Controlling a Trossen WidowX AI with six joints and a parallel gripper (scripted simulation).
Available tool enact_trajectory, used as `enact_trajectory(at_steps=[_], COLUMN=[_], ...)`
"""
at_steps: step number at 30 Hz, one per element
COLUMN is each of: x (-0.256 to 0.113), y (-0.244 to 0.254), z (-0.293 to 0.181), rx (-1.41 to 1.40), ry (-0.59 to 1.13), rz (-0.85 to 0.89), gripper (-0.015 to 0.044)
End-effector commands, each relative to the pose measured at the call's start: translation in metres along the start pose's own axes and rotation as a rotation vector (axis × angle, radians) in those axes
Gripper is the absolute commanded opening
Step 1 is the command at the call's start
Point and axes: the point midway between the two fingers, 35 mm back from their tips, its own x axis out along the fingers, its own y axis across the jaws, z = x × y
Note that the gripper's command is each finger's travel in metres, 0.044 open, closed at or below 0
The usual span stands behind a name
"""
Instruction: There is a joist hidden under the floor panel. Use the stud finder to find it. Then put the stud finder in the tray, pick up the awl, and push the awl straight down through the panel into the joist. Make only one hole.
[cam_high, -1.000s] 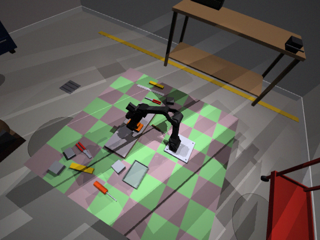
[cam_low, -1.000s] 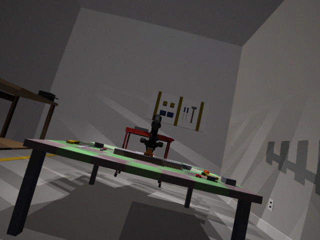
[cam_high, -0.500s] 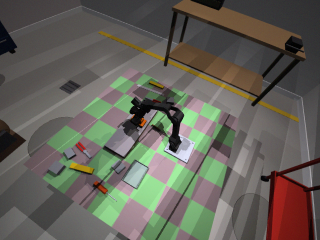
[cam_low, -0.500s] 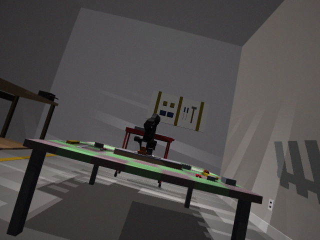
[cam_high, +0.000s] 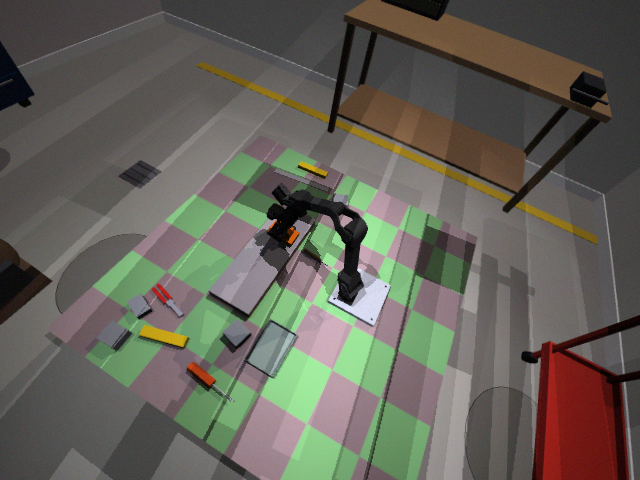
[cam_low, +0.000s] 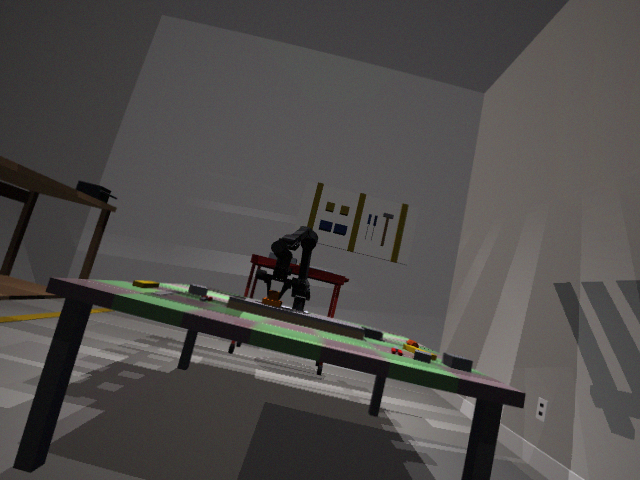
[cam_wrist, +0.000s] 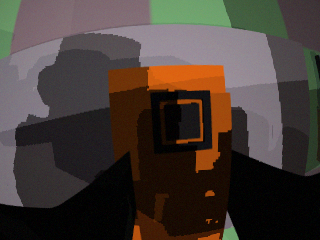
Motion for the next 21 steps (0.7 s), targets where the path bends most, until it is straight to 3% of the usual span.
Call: enact_trajectory(at_steps=[1, 21], x=[0.000, -0.001], y=[-0.017, -0.087], z=[0.000, 0.000], rx=[-0.001, -0.002], ry=[0.002, 0.002], rz=[-0.004, -0.009], gripper=[0.0000, 0.0000])
